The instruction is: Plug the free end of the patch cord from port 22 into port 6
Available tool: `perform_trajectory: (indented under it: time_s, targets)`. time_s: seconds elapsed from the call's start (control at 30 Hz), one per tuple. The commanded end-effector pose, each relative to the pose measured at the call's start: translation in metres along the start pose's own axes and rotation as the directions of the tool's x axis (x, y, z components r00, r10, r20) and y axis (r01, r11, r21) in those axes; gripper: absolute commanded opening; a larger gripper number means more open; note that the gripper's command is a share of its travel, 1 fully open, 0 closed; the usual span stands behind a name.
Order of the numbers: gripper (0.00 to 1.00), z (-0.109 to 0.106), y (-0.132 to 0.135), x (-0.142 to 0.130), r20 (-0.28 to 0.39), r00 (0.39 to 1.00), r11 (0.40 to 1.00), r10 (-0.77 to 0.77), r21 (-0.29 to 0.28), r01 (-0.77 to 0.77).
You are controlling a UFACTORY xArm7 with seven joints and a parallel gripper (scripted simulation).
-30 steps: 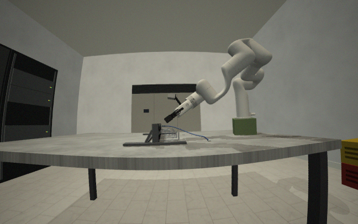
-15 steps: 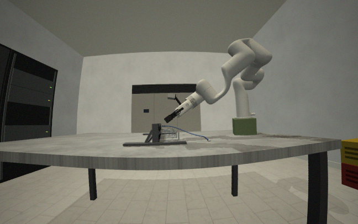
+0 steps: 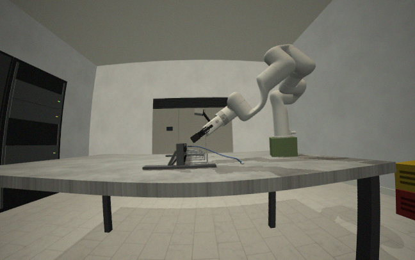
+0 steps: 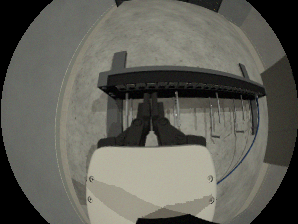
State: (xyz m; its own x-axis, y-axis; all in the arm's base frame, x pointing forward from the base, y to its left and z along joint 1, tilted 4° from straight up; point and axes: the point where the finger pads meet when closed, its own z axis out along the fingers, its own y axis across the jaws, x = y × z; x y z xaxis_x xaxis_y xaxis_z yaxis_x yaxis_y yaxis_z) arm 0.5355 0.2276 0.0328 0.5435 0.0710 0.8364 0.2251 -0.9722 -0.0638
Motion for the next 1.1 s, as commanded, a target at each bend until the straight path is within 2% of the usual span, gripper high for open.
perform_trajectory:
  time_s: [0.0, 0.07, 0.17, 0.57, 0.63, 0.83, 1.07]
  targets:
    - [0.00, -0.005, 0.000, 0.002, -0.003, 1.000, 1.000, 0.001, 0.000, -0.001]
    - [0.00, -0.005, 0.000, 0.002, -0.003, 1.000, 1.000, 0.001, 0.000, -0.001]
    - [0.00, -0.019, 0.000, 0.002, -0.003, 1.000, 1.000, 0.001, 0.000, -0.001]
    - [0.00, -0.110, 0.000, 0.002, -0.003, 1.000, 1.000, 0.001, 0.000, -0.001]
    - [0.00, -0.110, 0.000, 0.002, -0.003, 1.000, 1.000, 0.001, 0.000, -0.001]
    - [0.00, -0.136, 0.000, 0.002, -0.003, 1.000, 1.000, 0.001, 0.000, -0.001]
    - [0.00, -0.140, 0.000, 0.002, -0.003, 1.000, 1.000, 0.001, 0.000, -0.001]
